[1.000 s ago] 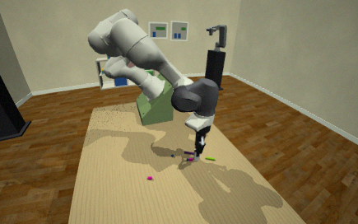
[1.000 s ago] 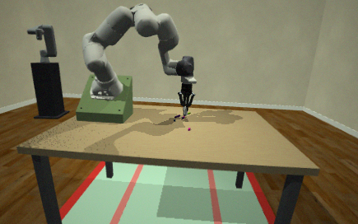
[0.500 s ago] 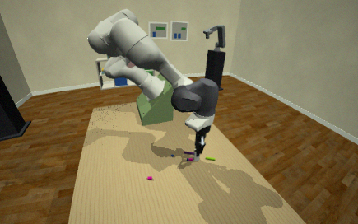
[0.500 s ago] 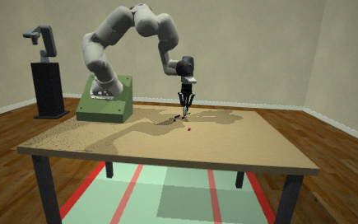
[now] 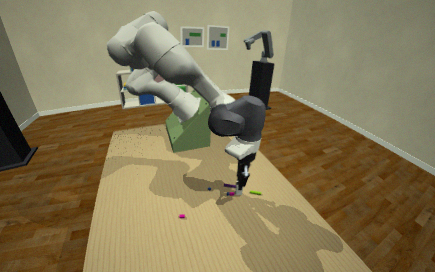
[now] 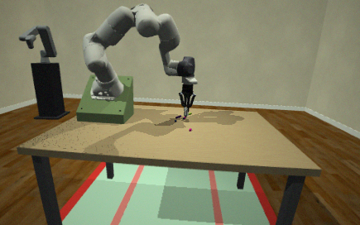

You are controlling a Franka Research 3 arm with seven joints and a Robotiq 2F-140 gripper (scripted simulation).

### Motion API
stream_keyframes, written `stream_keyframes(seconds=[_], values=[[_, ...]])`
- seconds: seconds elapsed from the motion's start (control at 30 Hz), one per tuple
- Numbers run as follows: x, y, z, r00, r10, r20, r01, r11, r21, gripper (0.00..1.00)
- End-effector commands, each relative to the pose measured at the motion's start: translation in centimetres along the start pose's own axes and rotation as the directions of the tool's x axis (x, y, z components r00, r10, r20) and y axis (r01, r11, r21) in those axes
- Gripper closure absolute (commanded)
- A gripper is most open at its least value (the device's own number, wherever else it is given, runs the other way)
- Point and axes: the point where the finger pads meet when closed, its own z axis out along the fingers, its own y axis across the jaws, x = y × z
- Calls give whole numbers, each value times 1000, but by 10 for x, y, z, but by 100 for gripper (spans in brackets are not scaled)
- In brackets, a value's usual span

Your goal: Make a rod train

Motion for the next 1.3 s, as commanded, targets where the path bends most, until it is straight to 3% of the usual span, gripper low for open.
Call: stream_keyframes(seconds=[0.0,1.27], values=[[-1,0,2,1000,3,2,-3,1000,2,97],[-1,0,9,1000,3,2,-3,1000,2,97]])
